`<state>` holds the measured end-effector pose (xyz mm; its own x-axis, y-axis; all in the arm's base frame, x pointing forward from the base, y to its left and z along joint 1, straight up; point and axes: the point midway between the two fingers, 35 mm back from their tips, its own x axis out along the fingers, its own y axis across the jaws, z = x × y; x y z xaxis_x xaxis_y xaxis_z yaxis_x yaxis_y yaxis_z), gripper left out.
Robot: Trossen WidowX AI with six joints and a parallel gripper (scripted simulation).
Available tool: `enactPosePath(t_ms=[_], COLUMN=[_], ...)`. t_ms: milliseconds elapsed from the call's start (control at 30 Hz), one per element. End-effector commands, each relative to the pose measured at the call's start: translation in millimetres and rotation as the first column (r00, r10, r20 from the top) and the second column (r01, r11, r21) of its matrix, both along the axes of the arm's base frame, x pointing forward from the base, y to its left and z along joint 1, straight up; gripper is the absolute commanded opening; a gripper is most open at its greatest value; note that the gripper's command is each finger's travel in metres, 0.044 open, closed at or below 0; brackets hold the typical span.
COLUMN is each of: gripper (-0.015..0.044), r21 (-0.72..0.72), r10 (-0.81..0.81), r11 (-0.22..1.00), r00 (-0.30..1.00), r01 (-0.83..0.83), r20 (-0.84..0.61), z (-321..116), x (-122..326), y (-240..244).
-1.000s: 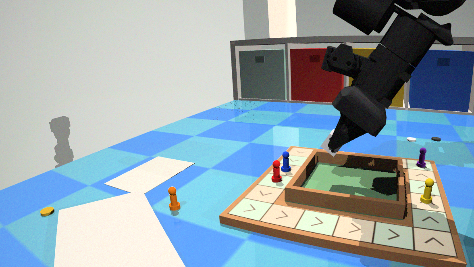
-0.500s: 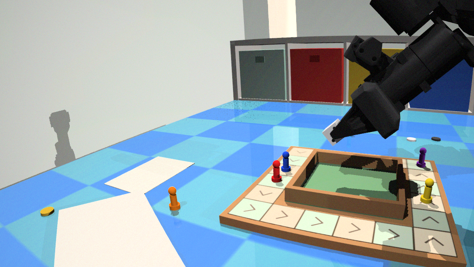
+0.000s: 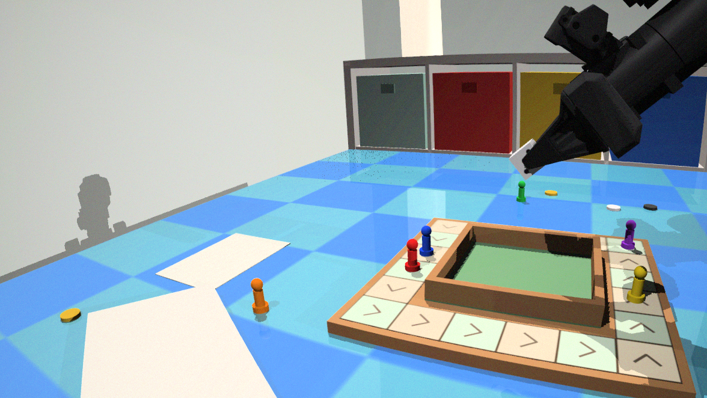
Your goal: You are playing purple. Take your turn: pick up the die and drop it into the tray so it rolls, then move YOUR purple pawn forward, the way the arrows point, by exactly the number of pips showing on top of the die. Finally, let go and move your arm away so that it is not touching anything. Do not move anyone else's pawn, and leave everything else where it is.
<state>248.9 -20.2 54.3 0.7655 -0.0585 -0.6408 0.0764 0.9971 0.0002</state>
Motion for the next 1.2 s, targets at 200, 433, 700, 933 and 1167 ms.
enactPosePath(t_ms=[200, 433, 700, 933, 1167], gripper=[0.0000, 0.0184, 0.0394, 0.0440, 0.0440], r21=[0.000, 0.000, 0.002, 0.017, 0.041], r10=[0.000, 0.000, -0.005, -0.003, 0.007], r11=[1.000, 1.000, 1.000, 1.000, 0.999], r00=[1.000, 1.000, 1.000, 0.979, 0.859], r01=[0.000, 0.000, 0.005, 0.007, 0.016], r20=[0.002, 0.002, 0.002, -0.206, -0.511], z=[0, 0, 41, 31, 11], x=[0, 0, -1, 6, 17], y=[0, 0, 0, -1, -2])
